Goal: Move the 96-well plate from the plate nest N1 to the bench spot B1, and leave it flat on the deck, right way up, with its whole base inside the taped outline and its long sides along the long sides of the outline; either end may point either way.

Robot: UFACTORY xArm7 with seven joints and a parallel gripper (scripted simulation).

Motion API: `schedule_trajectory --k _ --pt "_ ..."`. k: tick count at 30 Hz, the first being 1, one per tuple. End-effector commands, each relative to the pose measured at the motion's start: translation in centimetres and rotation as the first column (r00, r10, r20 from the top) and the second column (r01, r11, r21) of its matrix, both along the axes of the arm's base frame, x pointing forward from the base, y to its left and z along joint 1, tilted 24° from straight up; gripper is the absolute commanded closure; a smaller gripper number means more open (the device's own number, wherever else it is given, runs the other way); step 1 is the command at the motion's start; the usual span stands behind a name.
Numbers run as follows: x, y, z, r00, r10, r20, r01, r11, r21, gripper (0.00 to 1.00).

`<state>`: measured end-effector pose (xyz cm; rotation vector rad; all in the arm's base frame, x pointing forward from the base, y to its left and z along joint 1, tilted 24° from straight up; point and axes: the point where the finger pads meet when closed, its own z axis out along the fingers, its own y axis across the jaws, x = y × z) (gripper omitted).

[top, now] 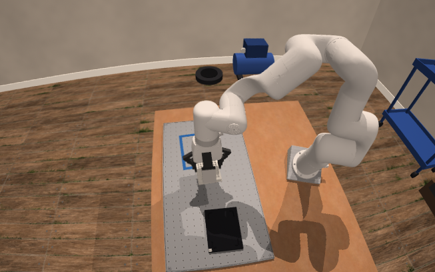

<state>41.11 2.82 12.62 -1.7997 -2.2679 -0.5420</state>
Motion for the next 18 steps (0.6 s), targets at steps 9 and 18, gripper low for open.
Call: schedule_trajectory --k 9,18 --pt "1.6 -3.7 -1.6 1.000 -0.001 0.001 0.001 1.000 0.001 1.00" --pt "2.3 -5.7 -2.5 1.000 -0.001 0.001 0.001 1.000 0.001 1.00"
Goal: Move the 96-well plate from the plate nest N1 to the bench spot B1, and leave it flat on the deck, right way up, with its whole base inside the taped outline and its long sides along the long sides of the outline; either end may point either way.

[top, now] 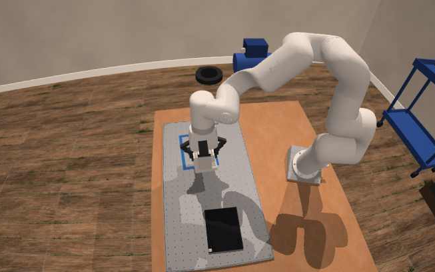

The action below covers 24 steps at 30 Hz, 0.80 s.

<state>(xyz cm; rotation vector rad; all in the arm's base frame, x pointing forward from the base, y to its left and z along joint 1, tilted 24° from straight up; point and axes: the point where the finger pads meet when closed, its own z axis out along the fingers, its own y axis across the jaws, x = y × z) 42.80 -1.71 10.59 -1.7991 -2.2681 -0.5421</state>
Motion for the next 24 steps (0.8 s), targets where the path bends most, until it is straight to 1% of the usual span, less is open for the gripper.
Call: schedule_trajectory --k 1,10,12,24 --pt "0.7 -1.5 -0.6 1.000 -0.001 0.001 0.001 1.000 0.000 1.00" --pt "1.7 -4.1 -1.8 1.000 -0.001 0.001 0.001 1.000 0.000 1.00" --pt "1.7 -4.1 -1.8 1.000 -0.001 0.001 0.001 1.000 0.000 1.00" --pt "3.0 -7.5 -3.3 1.000 -0.001 0.001 0.001 1.000 0.000 1.00"
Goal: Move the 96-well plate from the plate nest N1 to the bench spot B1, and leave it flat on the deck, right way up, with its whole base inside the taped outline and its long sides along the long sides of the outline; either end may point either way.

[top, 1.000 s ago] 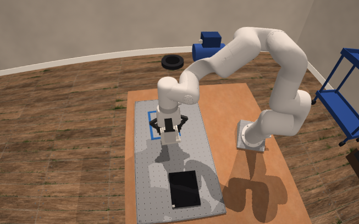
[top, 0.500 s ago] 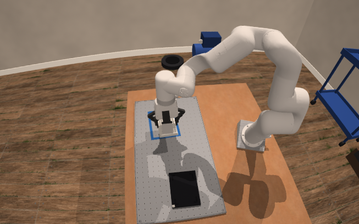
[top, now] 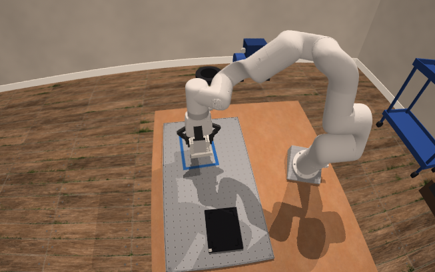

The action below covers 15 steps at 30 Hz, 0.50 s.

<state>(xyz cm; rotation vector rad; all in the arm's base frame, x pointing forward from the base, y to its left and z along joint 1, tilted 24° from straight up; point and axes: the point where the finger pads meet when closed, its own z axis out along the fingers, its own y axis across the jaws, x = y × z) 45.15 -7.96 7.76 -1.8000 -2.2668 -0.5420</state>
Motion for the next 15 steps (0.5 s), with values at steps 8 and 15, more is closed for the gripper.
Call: schedule_trajectory --k 8,15 --pt "1.3 -3.0 -1.2 1.000 -0.001 0.002 0.001 1.000 -0.001 1.00" --pt "1.6 -3.7 -1.5 1.000 -0.001 0.002 0.001 1.000 -0.001 1.00"
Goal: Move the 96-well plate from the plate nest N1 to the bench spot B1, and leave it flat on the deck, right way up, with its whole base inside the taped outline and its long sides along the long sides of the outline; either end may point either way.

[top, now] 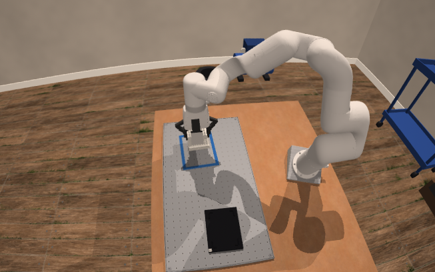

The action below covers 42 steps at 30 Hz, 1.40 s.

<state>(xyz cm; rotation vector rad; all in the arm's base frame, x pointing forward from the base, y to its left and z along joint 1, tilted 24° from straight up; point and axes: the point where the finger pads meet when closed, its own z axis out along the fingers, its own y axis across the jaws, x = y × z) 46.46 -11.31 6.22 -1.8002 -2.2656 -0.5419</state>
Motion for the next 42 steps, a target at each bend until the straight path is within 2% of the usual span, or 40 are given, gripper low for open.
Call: schedule_trajectory --k 1,34,42 --pt "0.29 -0.34 0.00 1.000 0.000 0.003 0.000 1.000 -0.001 1.00" --pt "0.25 -0.23 0.05 1.000 0.000 0.003 0.000 1.000 -0.001 1.00" --pt "0.31 0.19 -0.86 1.000 0.000 0.003 0.000 1.000 -0.001 1.00"
